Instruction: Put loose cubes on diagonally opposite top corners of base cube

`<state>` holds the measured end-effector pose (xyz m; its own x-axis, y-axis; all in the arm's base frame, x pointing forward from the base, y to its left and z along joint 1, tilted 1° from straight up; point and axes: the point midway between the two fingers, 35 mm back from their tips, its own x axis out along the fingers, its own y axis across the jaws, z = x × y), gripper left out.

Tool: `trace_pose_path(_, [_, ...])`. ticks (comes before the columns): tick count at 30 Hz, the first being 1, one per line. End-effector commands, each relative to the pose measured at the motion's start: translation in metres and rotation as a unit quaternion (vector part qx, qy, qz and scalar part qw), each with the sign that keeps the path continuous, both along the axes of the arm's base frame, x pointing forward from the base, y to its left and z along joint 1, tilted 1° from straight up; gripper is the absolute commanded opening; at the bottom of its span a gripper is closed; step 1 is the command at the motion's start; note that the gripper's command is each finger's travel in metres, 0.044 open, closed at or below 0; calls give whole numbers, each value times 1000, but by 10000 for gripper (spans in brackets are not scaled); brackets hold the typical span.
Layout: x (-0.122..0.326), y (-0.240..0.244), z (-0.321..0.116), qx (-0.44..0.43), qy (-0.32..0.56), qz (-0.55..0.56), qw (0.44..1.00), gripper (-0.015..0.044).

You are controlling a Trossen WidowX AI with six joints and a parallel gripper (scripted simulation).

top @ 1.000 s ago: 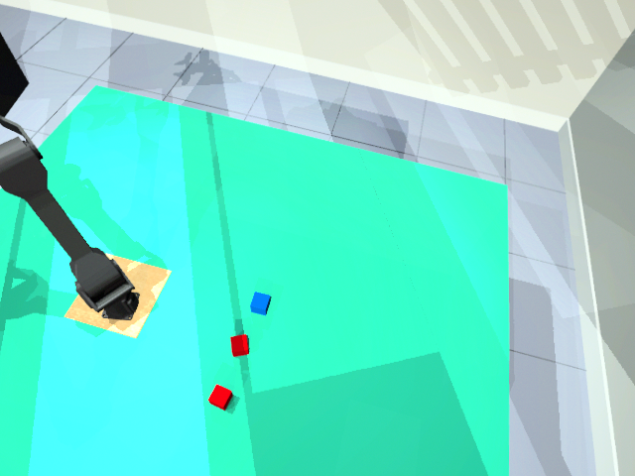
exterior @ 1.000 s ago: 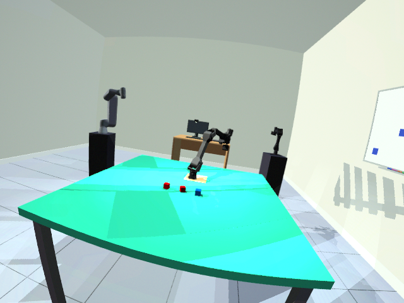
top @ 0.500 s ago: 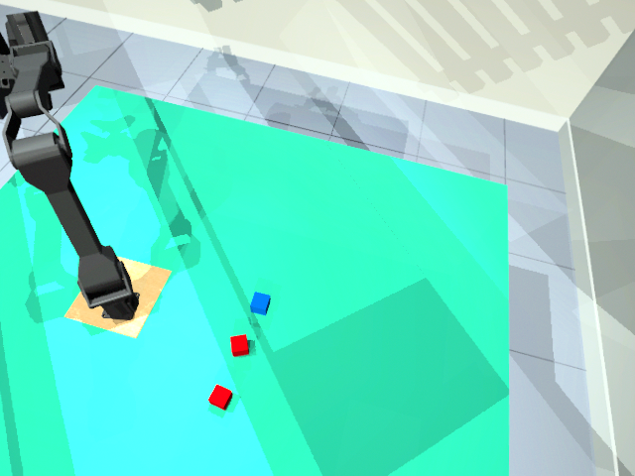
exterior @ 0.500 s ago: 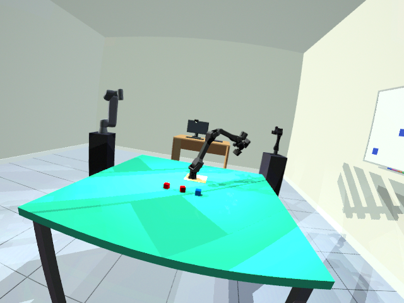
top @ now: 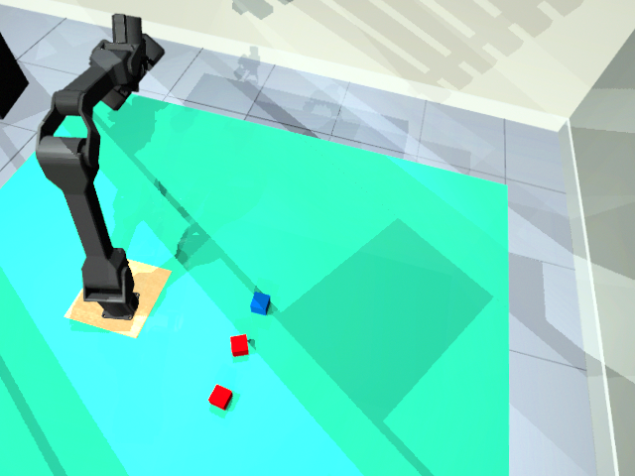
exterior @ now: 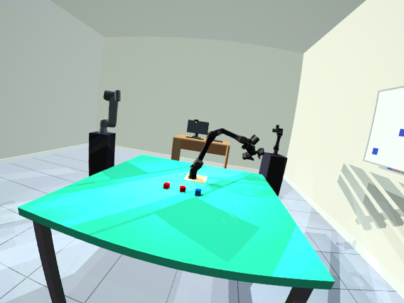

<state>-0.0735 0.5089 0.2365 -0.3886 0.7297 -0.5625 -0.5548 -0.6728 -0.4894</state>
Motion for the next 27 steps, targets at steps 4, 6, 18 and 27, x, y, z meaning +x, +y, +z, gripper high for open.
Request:
trace_pose_path(4, [107,-16,-14,-81,69,-182,978,265])
trace_pose_path(6, [134,-25,-17,-100,89,-231,964,265])
trace_pose_path(18, [279,-106,-38,-178,217,-507,815,265])
trace_pose_path(27, [356,-195,-50,-198,310,-678,637,265])
